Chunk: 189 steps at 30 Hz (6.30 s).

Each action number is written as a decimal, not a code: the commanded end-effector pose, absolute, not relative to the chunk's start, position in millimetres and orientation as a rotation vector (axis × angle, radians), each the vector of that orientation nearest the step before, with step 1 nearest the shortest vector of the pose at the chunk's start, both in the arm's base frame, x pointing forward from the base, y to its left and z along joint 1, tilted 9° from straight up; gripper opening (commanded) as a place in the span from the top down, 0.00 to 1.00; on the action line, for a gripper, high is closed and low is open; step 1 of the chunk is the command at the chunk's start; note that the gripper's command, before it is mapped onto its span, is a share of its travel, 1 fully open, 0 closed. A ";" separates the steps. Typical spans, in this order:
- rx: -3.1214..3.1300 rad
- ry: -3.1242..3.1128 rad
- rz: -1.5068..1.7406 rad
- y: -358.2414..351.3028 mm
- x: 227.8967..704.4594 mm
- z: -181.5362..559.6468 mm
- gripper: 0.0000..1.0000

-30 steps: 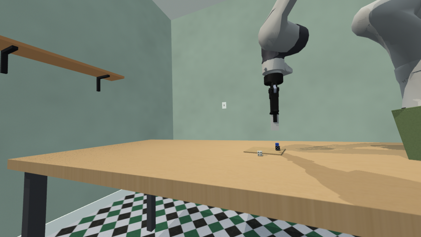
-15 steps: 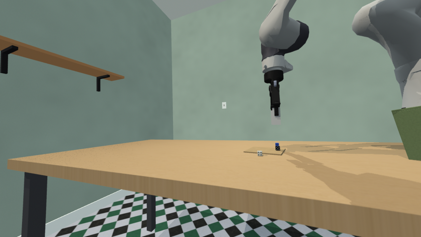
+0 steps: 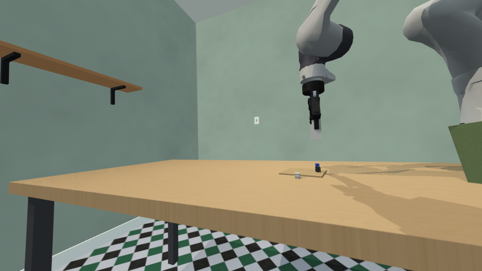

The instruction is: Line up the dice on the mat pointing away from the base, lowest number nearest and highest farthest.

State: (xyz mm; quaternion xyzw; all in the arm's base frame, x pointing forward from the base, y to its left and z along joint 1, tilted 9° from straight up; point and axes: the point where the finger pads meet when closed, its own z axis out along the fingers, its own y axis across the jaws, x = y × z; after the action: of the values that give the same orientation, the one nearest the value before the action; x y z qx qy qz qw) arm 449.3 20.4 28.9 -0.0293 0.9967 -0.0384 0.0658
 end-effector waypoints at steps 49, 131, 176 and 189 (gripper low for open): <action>-0.041 3.008 -0.115 -118.7 449.2 19.4 0.81; -0.041 3.007 -0.115 -122.8 456.5 -32.3 0.81; -0.041 3.007 -0.115 -124.2 457.3 -32.1 0.81; -0.041 3.007 -0.115 -124.2 457.3 -32.1 0.81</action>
State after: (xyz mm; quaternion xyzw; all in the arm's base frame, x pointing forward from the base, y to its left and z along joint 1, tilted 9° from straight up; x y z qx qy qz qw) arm 456.9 -123.0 -32.0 -0.0121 0.9971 -0.0368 0.0657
